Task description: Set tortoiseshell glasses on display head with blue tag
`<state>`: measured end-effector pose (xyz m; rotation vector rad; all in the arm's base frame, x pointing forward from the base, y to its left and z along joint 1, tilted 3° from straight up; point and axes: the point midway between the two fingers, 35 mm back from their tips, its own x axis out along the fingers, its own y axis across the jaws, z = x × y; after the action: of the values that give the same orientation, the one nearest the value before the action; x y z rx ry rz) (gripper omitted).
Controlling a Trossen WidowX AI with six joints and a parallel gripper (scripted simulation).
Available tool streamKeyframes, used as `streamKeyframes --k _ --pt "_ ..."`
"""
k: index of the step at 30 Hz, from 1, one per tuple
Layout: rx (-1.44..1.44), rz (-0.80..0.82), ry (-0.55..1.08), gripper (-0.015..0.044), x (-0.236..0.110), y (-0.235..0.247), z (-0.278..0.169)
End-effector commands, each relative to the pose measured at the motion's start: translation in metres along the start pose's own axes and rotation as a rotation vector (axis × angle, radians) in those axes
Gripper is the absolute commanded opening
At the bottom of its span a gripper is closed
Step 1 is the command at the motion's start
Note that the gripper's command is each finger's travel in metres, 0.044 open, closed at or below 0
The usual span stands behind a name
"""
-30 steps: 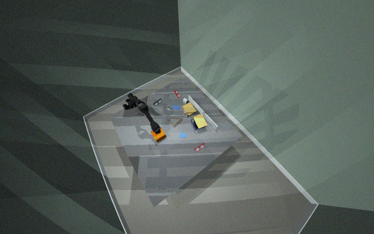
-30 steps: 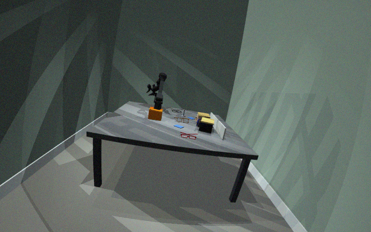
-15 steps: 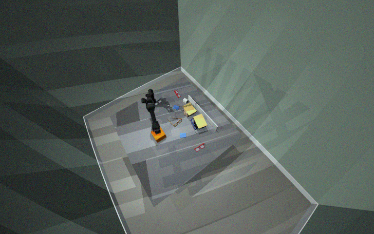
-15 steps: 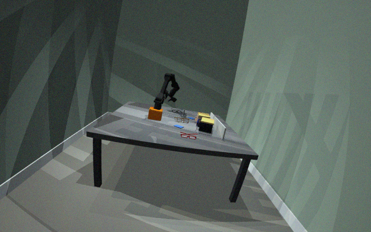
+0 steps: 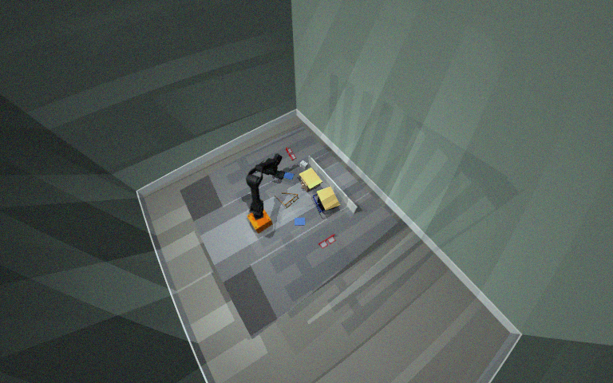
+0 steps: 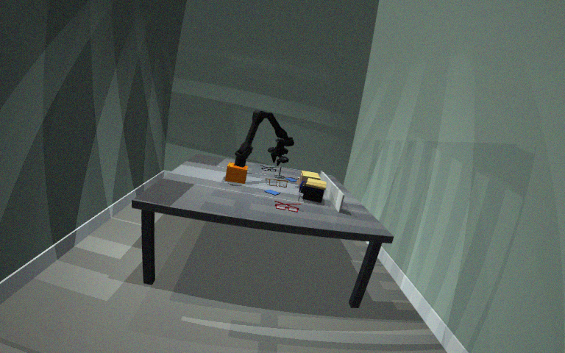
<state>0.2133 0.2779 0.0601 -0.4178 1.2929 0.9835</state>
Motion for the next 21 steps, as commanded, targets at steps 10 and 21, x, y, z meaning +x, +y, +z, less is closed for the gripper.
streamKeyframes --k 10,21 --pt "0.503 -0.331 0.09 0.02 -0.061 -0.159 -0.142" --pt "0.576 -0.363 0.118 0.0174 -0.07 -0.168 -0.172"
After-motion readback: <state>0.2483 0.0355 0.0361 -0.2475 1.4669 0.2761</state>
